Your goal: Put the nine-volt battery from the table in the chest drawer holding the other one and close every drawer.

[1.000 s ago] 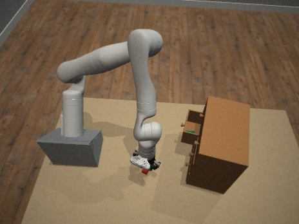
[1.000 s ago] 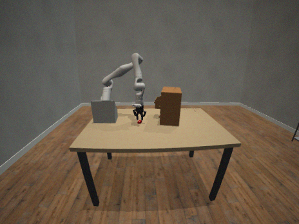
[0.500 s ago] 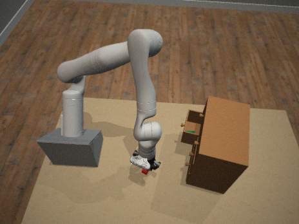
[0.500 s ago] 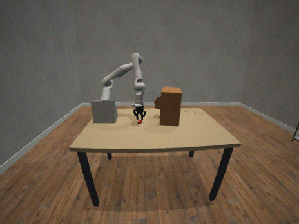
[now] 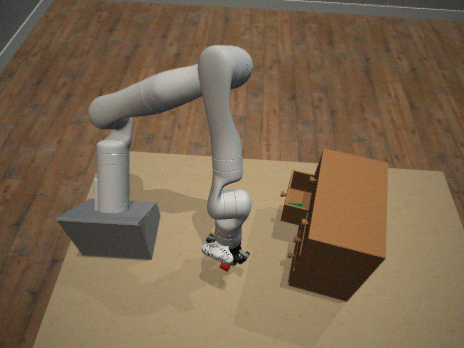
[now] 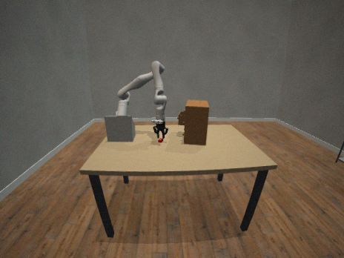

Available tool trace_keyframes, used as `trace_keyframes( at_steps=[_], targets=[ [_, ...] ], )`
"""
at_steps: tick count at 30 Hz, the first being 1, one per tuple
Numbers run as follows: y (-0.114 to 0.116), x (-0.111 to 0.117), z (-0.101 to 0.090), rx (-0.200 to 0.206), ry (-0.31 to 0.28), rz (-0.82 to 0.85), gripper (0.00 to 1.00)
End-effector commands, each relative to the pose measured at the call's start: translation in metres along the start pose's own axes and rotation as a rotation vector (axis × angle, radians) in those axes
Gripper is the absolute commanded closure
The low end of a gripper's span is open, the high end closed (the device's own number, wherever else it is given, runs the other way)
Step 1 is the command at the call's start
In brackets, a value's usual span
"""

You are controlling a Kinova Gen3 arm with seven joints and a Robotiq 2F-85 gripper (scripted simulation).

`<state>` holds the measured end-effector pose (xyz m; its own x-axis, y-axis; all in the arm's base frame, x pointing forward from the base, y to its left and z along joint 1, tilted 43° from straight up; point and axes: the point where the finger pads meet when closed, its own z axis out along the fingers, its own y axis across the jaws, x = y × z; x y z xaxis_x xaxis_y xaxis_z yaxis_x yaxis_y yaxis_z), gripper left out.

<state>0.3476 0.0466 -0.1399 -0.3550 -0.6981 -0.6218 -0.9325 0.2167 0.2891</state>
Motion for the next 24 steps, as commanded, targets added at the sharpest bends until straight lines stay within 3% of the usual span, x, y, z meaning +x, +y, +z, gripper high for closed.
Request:
trace_keyframes(
  at_steps=[1,24],
  targets=[
    [-0.0006,0.0002,-0.0007,0.002,0.0,0.0,0.58],
    [-0.0006,0.0002,0.0066,0.002,0.0,0.0,0.58]
  ],
)
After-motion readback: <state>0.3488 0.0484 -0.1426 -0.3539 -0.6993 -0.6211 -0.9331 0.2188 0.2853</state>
